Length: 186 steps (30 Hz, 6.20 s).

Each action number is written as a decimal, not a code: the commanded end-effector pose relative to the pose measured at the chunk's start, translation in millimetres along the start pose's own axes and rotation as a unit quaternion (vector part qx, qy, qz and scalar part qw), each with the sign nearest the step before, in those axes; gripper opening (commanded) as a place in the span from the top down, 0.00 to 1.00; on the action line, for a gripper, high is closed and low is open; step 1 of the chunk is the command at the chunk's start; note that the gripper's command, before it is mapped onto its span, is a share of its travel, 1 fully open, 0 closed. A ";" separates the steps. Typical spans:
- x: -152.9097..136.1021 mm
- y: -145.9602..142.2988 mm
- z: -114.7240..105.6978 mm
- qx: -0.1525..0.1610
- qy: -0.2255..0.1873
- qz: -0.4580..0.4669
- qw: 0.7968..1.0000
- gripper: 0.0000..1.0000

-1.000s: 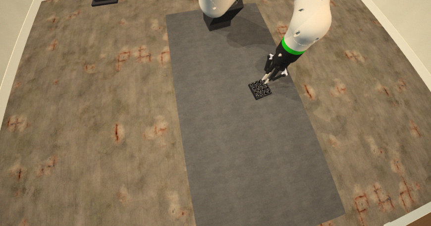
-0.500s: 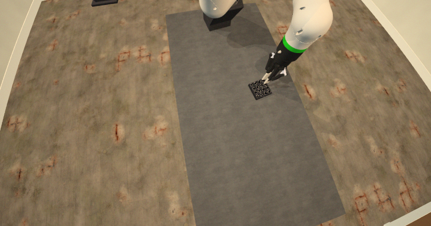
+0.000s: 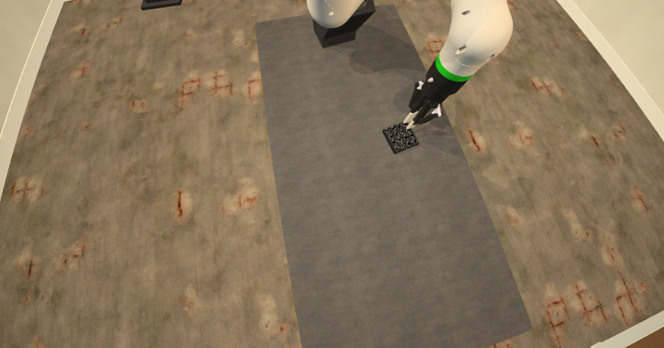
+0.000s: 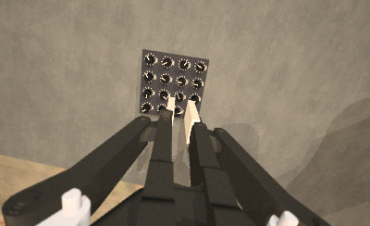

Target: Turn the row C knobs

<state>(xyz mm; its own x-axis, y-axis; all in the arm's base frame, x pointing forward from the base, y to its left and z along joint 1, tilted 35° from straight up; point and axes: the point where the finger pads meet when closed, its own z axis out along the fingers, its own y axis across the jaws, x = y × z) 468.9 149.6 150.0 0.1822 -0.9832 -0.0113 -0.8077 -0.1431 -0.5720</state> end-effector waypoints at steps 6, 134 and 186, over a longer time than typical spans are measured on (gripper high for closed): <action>-0.1 -0.2 -0.1 0.000 0.000 0.000 1.000 0.88; -0.4 0.1 54.5 0.000 0.000 0.000 1.000 0.88; -0.4 0.1 58.0 0.000 0.000 0.000 1.000 0.95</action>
<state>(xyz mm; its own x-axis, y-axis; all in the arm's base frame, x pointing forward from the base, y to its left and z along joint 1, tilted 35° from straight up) 501.2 156.6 102.3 0.1821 -0.9832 -0.0113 -0.8076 -0.1430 -0.5721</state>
